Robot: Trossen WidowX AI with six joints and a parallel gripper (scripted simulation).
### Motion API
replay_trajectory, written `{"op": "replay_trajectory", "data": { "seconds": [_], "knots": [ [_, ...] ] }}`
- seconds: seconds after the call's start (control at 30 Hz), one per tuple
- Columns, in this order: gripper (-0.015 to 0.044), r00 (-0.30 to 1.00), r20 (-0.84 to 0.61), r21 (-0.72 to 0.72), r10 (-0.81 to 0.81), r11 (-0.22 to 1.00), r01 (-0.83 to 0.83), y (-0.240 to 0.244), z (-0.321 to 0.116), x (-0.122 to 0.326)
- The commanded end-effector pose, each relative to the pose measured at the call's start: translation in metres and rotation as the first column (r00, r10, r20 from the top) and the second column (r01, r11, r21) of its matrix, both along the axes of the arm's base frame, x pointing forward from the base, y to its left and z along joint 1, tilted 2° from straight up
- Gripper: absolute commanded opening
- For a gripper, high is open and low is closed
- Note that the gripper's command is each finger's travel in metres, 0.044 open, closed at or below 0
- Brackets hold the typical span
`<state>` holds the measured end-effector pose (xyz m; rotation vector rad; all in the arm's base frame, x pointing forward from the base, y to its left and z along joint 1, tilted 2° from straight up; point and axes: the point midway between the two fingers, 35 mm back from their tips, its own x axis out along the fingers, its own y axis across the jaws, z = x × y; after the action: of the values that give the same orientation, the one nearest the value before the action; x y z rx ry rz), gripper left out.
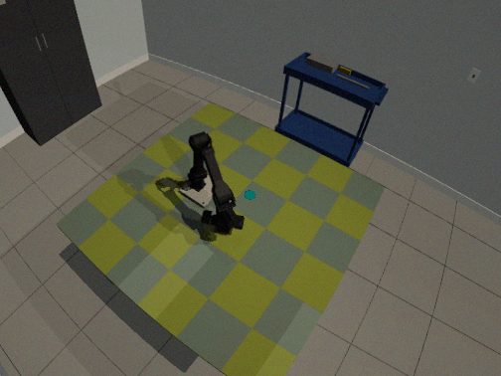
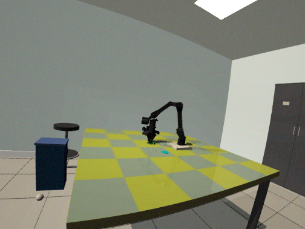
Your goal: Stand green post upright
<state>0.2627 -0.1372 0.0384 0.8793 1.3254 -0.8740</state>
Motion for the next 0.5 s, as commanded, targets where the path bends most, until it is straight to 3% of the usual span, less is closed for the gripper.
{"op": "replay_trajectory", "data": {
  "seconds": [0.0,0.07,0.47],
  "knots": [
    [0.0075,1.0,0.001,0.004,-0.004,1.0,0.004,0.001,-0.001,0.0],
    [0.0023,1.0,0.001,0.004,-0.004,1.0,0.004,0.001,-0.001,0.0],
    [0.0023,0.998,0.055,-0.028,0.027,0.999,-0.025,-0.001,0.015,0.01]
  ]
}}
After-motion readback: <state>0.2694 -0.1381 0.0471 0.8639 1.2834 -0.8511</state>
